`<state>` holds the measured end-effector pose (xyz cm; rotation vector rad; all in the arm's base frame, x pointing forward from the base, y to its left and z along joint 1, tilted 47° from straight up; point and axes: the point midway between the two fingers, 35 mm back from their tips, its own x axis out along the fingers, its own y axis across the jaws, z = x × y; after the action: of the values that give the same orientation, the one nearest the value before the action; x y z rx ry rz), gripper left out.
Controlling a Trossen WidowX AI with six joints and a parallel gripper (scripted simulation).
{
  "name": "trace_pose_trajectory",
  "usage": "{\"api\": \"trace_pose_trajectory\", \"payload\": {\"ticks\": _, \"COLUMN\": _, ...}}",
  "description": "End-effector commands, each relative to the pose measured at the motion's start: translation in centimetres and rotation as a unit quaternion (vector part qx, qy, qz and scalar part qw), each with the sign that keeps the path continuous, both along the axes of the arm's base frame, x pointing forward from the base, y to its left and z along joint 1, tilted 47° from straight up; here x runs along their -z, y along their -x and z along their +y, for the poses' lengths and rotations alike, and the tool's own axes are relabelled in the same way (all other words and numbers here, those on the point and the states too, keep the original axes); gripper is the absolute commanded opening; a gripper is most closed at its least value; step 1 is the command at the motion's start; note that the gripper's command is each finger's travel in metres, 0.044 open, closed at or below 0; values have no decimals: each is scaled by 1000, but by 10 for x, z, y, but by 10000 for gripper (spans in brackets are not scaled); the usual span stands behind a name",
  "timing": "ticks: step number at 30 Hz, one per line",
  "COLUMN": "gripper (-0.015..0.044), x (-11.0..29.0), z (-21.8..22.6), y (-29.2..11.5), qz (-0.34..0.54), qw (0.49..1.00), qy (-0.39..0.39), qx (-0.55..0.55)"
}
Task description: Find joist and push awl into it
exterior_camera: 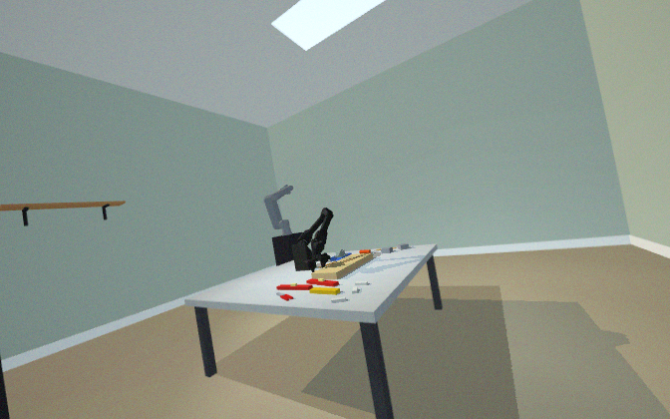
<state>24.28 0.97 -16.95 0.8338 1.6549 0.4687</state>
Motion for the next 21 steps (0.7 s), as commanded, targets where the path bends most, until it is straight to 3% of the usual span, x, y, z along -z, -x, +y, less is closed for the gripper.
{"api": "trace_pose_trajectory", "payload": {"ticks": 1, "gripper": 256, "x": 0, "z": 1, "y": 0, "qz": 0, "qw": 1000, "qy": -1, "qx": 2}}
{"api": "trace_pose_trajectory", "payload": {"ticks": 8, "gripper": 72, "x": 0, "z": 1, "y": 0, "qz": 0, "qw": 1000, "qy": -1, "qx": 2}}
{"api": "trace_pose_trajectory", "payload": {"ticks": 16, "gripper": 0, "x": 0, "z": 0, "y": -1, "qz": 0, "qw": 1000, "qy": -1, "qx": 2}}
{"api": "trace_pose_trajectory", "payload": {"ticks": 21, "gripper": 0, "x": -14, "z": -18, "y": -5, "qz": 0, "qw": 1000, "qy": 2, "qx": 3}}
